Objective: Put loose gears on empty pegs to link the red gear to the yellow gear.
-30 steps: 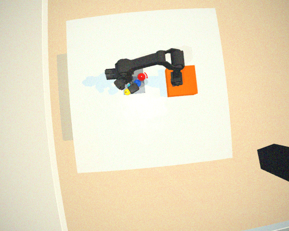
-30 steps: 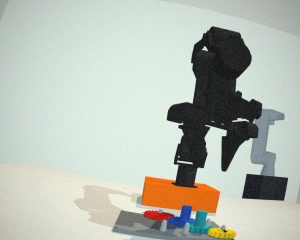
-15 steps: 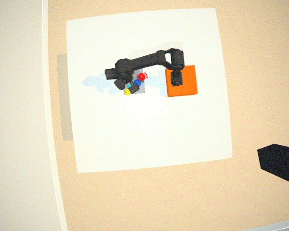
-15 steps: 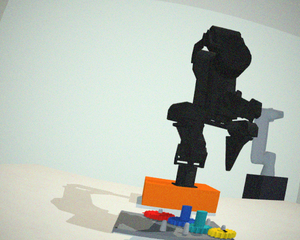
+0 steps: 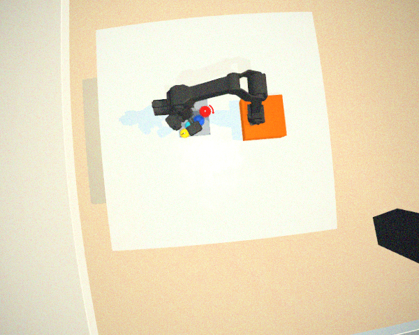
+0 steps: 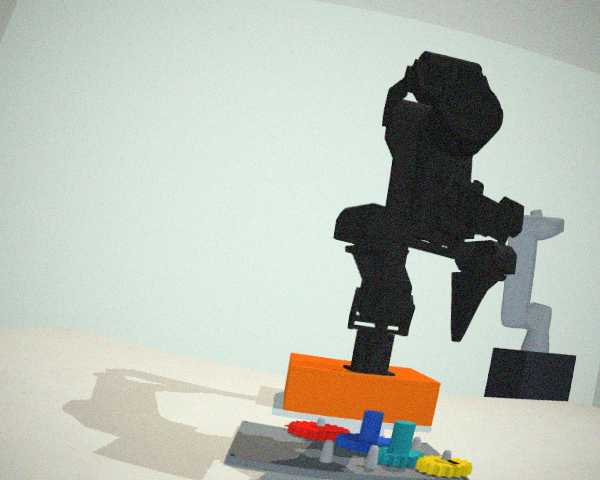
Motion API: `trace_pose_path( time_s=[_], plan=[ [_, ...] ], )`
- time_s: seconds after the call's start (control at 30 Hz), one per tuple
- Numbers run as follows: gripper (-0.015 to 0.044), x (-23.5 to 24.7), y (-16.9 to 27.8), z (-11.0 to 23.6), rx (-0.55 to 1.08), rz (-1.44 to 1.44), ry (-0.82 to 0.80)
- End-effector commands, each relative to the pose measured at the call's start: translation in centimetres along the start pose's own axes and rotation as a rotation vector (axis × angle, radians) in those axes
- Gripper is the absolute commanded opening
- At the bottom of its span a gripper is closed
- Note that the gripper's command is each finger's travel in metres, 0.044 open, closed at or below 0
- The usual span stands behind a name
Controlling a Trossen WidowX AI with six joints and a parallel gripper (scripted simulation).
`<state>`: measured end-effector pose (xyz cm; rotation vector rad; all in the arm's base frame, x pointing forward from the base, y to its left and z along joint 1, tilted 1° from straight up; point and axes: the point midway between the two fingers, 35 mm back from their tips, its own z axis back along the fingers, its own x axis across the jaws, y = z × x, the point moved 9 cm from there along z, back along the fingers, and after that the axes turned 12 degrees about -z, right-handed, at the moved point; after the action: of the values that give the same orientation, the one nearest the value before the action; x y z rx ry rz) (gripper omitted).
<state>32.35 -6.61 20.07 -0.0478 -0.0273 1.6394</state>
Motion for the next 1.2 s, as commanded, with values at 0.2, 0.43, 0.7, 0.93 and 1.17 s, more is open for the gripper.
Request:
trace_pose_path(
  time_s=[0.2,0.43,0.7,0.93,1.17],
  plan=[
    [0.044,0.0,0.0,0.0,0.002,0.0,-0.001],
    [0.044,0.0,0.0,0.0,0.002,0.0,-0.001],
    [0.044,10.1,-0.5,1.4,0.003,0.0,-0.01],
    [0.044,20.4,2.4,3.1,0.005,0.0,-0.017],
    [0.044,27.2,6.9,4.4,0.007,-0.001,-0.023]
  ],
)
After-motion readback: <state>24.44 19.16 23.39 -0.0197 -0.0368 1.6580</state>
